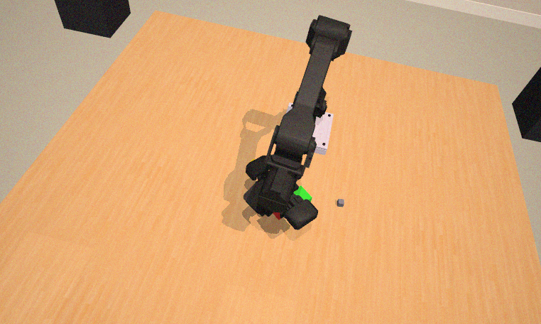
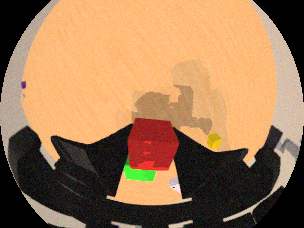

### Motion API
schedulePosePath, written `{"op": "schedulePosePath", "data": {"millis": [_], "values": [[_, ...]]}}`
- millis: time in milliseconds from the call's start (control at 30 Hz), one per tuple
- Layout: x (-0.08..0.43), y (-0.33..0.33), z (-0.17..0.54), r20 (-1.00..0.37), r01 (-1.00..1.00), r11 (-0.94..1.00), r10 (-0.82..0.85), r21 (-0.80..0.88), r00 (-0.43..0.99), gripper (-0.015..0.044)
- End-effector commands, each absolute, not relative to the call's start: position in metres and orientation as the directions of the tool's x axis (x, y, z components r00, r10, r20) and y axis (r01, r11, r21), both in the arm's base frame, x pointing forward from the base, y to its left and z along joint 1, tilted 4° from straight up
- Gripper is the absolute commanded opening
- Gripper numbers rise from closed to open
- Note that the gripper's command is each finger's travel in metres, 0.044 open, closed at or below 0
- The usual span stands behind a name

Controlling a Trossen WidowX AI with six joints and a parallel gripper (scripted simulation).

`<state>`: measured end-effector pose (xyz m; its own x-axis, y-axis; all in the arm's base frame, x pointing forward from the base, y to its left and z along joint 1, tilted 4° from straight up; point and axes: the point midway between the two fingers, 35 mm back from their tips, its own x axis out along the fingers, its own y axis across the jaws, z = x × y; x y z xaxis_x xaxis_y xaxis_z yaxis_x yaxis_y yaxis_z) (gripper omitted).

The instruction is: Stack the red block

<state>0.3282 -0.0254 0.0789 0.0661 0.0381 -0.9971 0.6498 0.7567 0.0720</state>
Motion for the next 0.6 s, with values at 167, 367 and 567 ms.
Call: {"op": "schedulePosePath", "data": {"millis": [167, 367, 567], "values": [[0.327, -0.027, 0.123, -0.996, 0.645, 0.760, 0.039, 0.082, 0.081, 0.0000], [0.325, -0.028, 0.147, -0.996, 0.645, 0.760, 0.039, 0.082, 0.081, 0.0000], [0.325, -0.028, 0.148, -0.996, 0.645, 0.760, 0.039, 0.082, 0.081, 0.0000]]}}
